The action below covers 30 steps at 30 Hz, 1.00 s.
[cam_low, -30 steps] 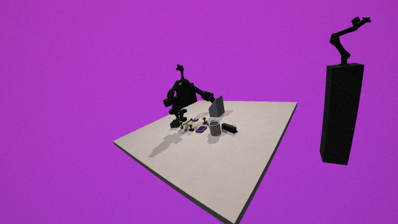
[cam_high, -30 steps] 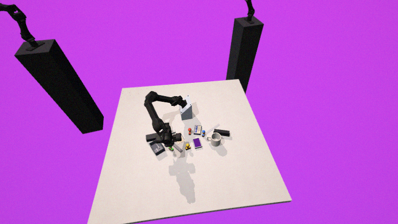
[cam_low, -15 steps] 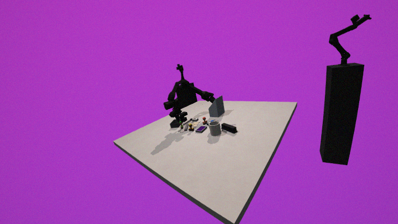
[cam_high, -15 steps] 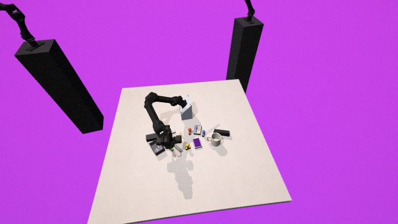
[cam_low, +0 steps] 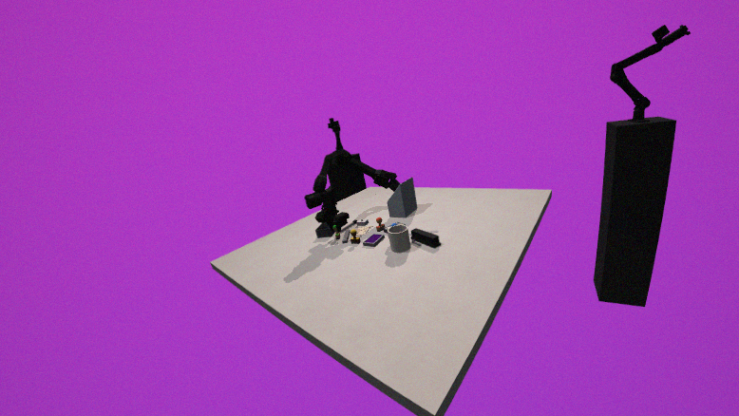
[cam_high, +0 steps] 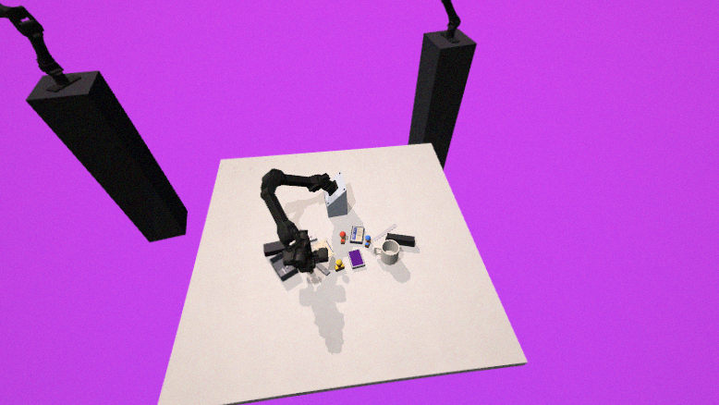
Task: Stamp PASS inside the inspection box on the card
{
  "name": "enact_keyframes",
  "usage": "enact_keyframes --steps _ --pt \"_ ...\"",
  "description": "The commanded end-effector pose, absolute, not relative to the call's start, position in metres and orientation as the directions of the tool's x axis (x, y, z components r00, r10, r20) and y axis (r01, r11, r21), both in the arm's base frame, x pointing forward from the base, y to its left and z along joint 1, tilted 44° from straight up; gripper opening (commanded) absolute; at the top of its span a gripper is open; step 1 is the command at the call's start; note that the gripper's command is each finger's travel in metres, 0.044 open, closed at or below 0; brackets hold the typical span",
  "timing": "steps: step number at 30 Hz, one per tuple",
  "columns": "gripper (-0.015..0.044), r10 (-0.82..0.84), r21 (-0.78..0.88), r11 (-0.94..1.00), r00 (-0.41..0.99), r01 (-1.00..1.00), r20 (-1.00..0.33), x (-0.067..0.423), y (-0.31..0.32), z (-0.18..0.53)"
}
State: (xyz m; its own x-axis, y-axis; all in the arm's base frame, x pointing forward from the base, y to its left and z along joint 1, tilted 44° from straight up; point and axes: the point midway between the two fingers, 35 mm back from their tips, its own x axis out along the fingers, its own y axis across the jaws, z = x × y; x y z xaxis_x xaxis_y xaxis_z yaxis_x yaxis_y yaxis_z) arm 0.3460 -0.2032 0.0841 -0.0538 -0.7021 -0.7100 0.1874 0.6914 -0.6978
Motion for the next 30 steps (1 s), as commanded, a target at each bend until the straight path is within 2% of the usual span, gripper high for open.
enact_keyframes --steps 1,8,28,30 --pt "0.0223 -0.699 -0.696 0.695 -0.058 0.178 -0.713 0.3437 -0.2067 0.0778" --pt "0.0223 -0.699 -0.697 0.695 -0.058 0.178 -0.712 0.3432 -0.2096 0.0751" --pt "0.0089 -0.703 -0.699 0.691 -0.057 0.186 -0.709 0.3442 -0.2098 0.0777" --pt "0.0037 -0.703 -0.699 0.691 -0.057 0.186 -0.709 0.3442 -0.2096 0.0779"
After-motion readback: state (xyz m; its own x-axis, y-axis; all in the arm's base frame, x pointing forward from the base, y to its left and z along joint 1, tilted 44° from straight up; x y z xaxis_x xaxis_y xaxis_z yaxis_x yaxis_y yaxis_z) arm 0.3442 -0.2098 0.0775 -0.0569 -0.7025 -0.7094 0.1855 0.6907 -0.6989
